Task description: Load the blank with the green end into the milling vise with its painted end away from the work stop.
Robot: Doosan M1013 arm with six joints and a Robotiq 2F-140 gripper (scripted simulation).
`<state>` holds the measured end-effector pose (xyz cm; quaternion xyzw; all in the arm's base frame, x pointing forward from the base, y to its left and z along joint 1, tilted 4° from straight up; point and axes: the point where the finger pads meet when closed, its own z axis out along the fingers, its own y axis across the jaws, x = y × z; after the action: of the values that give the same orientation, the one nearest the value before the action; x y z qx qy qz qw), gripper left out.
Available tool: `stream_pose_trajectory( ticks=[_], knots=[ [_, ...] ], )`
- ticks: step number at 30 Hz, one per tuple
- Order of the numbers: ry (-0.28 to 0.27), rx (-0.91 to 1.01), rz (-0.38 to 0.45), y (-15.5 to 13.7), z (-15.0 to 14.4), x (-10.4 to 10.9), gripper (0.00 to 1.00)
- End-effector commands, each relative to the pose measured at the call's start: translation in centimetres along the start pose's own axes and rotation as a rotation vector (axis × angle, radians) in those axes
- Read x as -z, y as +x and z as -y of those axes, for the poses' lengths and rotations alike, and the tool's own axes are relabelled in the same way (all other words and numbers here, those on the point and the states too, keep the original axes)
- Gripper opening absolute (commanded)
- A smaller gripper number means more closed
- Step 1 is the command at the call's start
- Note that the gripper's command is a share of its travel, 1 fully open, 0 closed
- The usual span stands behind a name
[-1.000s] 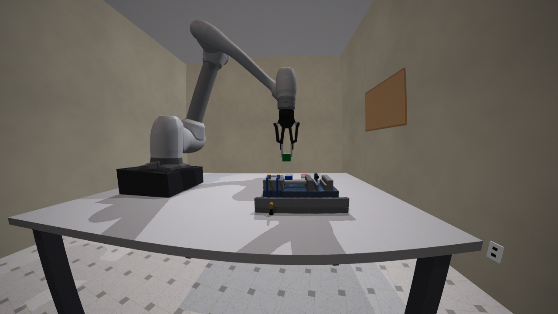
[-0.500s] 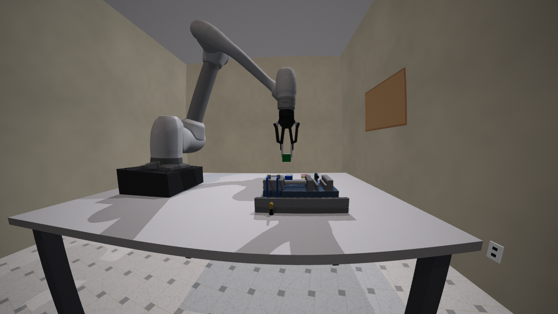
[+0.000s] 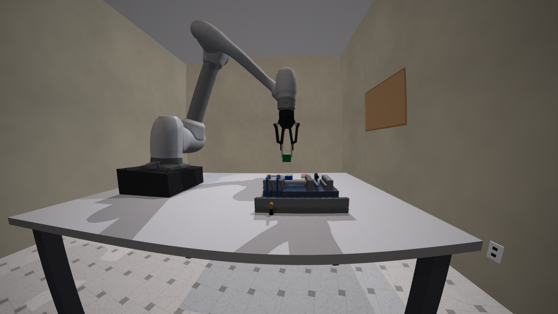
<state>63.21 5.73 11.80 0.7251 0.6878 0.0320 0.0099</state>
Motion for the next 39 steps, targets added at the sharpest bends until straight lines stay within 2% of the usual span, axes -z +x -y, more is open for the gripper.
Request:
stream_pose_trajectory(
  ticks=[1, 8, 39],
  knots=[
    [0.0, 0.011, 0.0, 0.0, 0.0, 0.0, 0.0],
    [0.0, 0.037, 0.0, 0.0, 0.0, -0.1, 0.0],
    [0.0, 0.037, 0.0, -8.2, -4.9, -0.4, 0.0]
  ],
)
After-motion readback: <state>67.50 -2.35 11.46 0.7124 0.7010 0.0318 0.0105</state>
